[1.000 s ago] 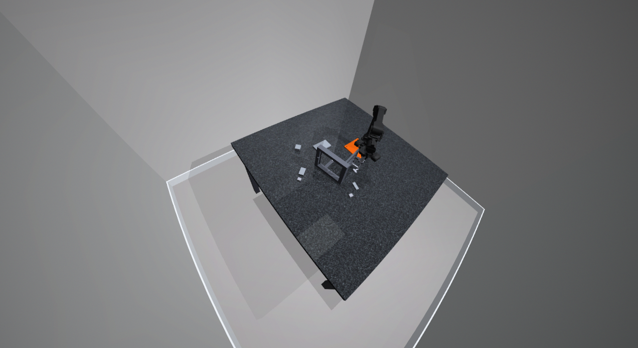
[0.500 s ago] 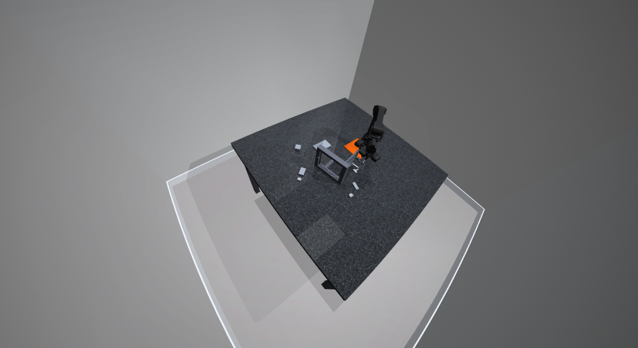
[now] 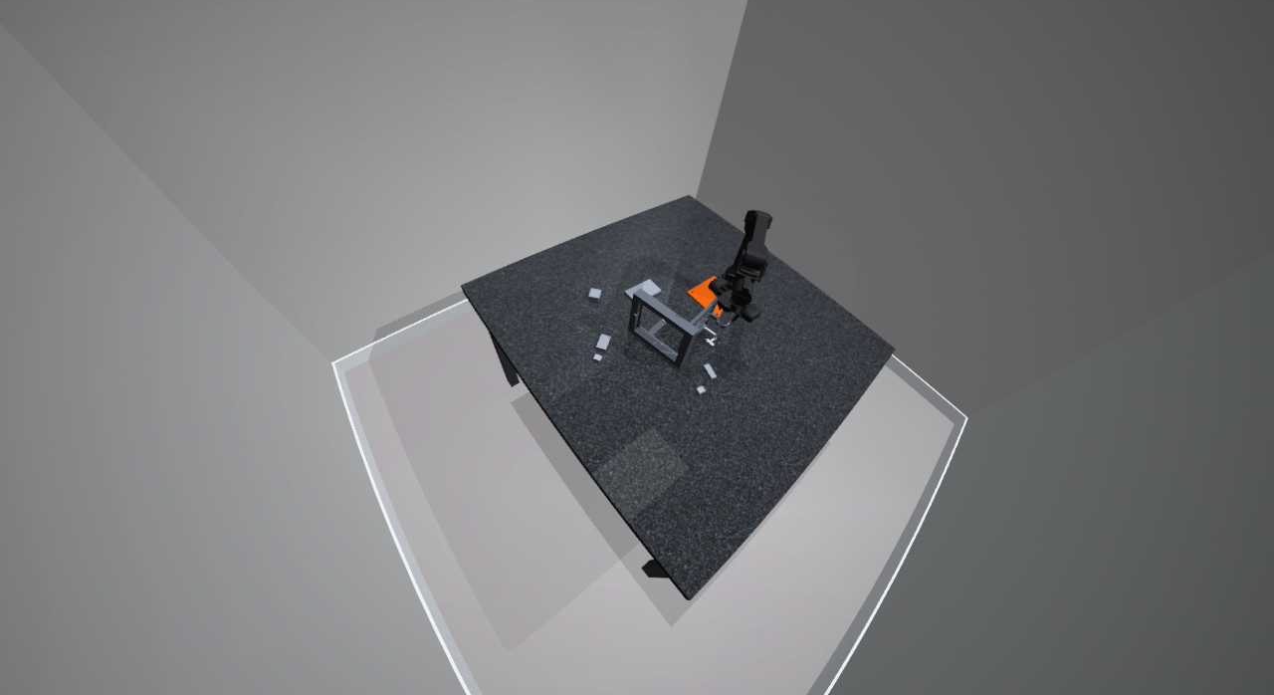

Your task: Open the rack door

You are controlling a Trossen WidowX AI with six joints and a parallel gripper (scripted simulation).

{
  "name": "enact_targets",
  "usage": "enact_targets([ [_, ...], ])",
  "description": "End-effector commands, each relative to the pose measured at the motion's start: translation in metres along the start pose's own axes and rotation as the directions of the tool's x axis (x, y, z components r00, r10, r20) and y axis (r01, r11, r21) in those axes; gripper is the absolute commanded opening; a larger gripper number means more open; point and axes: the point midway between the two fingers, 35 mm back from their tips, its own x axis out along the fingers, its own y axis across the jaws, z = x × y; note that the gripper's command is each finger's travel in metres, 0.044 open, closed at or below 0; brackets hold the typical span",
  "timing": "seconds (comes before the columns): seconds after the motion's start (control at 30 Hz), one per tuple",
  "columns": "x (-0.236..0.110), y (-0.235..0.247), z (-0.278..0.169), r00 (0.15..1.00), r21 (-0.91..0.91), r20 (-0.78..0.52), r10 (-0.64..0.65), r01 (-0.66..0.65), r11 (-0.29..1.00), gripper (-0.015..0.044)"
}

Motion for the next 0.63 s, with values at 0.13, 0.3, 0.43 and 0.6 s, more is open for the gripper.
enact_targets([
  [0.13,-0.015,0.001,0.002,1.0,0.003,0.025,0.012,-0.012,1.0,0.0293],
  [0.3,-0.022,0.001,0.001,0.999,0.003,0.035,0.018,-0.018,1.0,0.0293],
  [0.43,-0.028,0.001,0.001,0.999,0.003,0.042,0.023,-0.023,1.0,0.0293],
  [0.6,-0.035,0.0,0.001,0.998,0.002,0.052,0.029,-0.029,1.0,0.0293],
])
